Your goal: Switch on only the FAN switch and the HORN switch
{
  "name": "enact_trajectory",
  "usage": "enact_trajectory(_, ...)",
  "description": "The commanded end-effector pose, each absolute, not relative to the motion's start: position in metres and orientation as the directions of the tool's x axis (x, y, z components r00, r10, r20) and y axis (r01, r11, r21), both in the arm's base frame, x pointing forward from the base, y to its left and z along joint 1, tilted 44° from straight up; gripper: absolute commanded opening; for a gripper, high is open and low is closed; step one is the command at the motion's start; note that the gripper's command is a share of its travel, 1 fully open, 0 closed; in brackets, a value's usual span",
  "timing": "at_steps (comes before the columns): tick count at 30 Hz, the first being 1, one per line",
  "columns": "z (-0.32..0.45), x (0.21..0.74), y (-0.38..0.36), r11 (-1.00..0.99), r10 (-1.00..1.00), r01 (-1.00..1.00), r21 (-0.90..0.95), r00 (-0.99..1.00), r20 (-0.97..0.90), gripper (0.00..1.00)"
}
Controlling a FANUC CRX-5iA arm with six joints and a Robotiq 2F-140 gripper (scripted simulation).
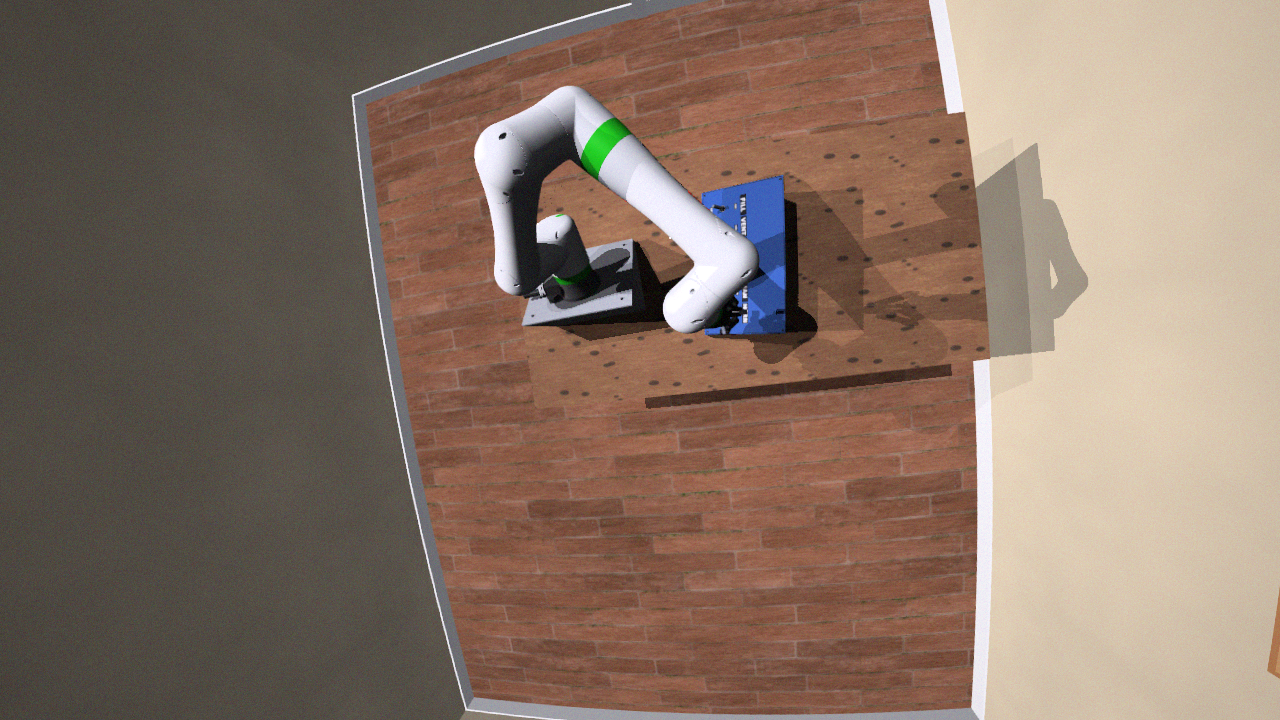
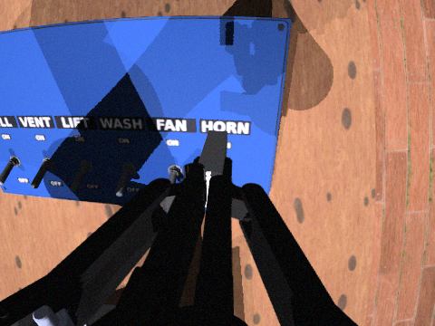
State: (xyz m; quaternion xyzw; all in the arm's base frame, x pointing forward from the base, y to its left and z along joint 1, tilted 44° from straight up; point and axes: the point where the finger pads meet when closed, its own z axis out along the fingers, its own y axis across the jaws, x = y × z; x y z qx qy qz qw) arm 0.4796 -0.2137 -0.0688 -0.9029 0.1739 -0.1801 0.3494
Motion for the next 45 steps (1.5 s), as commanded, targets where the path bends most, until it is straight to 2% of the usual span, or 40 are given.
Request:
enact_trajectory(1, -0.064, 0.477, -0.218, -0.695, -0.44, -0.188, -0.694, 0.874, 0.204, 0.0)
enact_trajectory(12, -0.054, 0.468, -0.226, -0.695, -0.44, -0.188, -0.694, 0.874, 0.204, 0.0)
enact_trajectory(15, -0.068, 0.417, -0.205, -0.696, -0.44, -0.189, -0.693, 0.874, 0.204, 0.0)
enact_trajectory(17, -0.068, 0.417, -0.205, -0.696, -0.44, -0.189, -0.693, 0.874, 0.204, 0.0)
enact_trajectory(18, -0.074, 0.389, -0.191, -0.696, -0.44, -0.189, -0.693, 0.874, 0.204, 0.0)
enact_trajectory(20, -0.074, 0.389, -0.191, -0.696, -0.44, -0.189, -0.693, 0.874, 0.204, 0.0)
enact_trajectory(21, -0.079, 0.365, -0.177, -0.696, -0.44, -0.189, -0.693, 0.874, 0.204, 0.0)
enact_trajectory(25, -0.084, 0.339, -0.16, -0.695, -0.44, -0.188, -0.694, 0.875, 0.204, 0.0)
enact_trajectory(45, -0.084, 0.338, -0.159, -0.695, -0.44, -0.188, -0.694, 0.875, 0.204, 0.0)
